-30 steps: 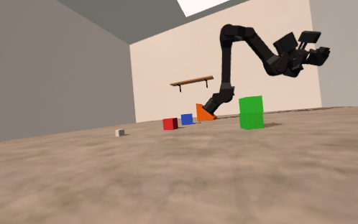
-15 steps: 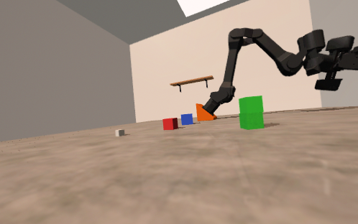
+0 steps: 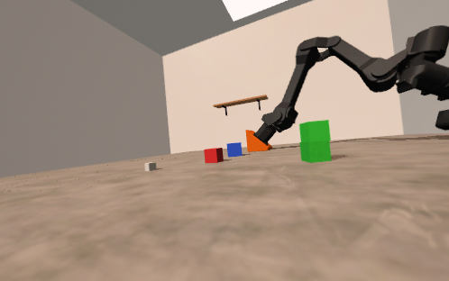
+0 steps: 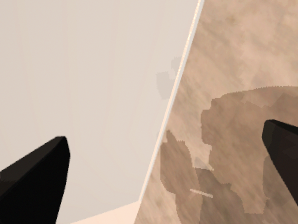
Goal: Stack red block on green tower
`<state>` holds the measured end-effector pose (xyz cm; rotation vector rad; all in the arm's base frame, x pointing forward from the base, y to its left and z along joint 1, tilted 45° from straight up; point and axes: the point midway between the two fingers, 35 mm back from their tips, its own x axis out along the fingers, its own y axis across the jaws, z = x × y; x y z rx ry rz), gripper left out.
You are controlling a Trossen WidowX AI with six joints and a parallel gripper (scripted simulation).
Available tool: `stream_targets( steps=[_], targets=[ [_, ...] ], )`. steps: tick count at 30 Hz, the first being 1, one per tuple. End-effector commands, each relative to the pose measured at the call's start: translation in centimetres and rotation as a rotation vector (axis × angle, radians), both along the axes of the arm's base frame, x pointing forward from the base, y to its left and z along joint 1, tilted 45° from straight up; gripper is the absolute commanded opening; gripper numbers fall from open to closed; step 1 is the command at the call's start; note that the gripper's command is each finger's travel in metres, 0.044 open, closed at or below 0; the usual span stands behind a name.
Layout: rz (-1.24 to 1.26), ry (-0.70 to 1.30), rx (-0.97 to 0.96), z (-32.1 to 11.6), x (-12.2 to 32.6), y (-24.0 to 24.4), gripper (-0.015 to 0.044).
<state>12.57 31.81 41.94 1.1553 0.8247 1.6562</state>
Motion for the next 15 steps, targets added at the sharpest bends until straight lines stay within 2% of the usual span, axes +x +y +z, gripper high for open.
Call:
stream_targets(
  steps=[1, 6, 15],
  targets=[
    [-0.097, -0.022, -0.043, -1.0, 3.1, 0.1, 0.044],
    [-0.214, -0.049, -0.097, -2.2, 6.8, -0.4, 0.044],
    [-0.502, -0.107, -0.268, -5.8, 16.3, -4.1, 0.044]
  ],
)
